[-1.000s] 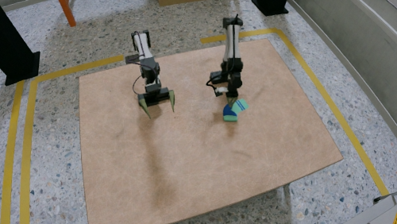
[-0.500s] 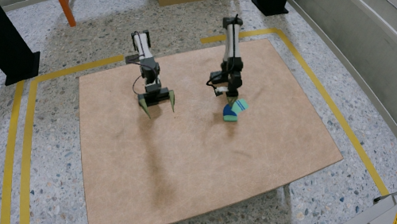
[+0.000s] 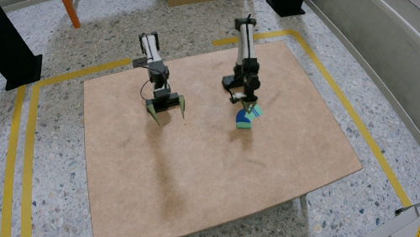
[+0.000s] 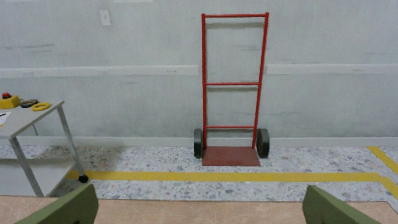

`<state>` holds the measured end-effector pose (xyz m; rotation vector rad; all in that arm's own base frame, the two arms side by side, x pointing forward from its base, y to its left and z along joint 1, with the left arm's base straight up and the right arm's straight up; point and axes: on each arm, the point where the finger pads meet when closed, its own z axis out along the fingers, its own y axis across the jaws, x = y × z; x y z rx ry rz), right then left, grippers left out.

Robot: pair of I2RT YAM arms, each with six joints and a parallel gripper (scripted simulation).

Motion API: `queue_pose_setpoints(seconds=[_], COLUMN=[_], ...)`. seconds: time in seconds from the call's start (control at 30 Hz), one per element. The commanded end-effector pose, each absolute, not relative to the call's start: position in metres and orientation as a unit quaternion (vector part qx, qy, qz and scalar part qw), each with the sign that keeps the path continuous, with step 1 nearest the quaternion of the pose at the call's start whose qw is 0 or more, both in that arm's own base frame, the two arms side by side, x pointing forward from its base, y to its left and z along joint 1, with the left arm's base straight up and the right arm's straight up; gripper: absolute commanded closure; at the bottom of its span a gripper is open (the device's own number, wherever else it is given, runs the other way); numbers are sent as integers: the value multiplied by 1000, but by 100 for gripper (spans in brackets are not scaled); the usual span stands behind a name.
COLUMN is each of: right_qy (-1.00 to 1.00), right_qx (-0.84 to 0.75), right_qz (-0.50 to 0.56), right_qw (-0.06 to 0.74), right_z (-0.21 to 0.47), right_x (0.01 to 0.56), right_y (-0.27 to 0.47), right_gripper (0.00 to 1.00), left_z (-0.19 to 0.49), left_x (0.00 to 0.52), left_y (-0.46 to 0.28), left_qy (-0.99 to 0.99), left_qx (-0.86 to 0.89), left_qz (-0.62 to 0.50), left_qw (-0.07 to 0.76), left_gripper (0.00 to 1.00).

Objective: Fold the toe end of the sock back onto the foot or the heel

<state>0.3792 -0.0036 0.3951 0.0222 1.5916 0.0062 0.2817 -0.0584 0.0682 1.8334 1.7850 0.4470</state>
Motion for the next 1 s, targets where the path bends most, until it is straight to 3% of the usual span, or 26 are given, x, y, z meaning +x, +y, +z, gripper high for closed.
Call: queue_pose_setpoints(seconds=[0.0, 0.8, 0.97], right_qy=[675, 667, 666], right_qx=[2, -8, -9], right_qz=[1, 4, 5], right_qw=[738, 745, 746], right_z=[434, 441, 443], right_x=[372, 372, 372], right_y=[-1, 3, 4], right_gripper=[0, 0, 0], left_z=[114, 281, 292], left_x=[319, 377, 386], left_y=[-61, -34, -33], left_qy=[698, 754, 758], left_qx=[596, 264, 226], left_qz=[191, 152, 132], left_qw=[348, 582, 597], left_gripper=[62, 62, 62])
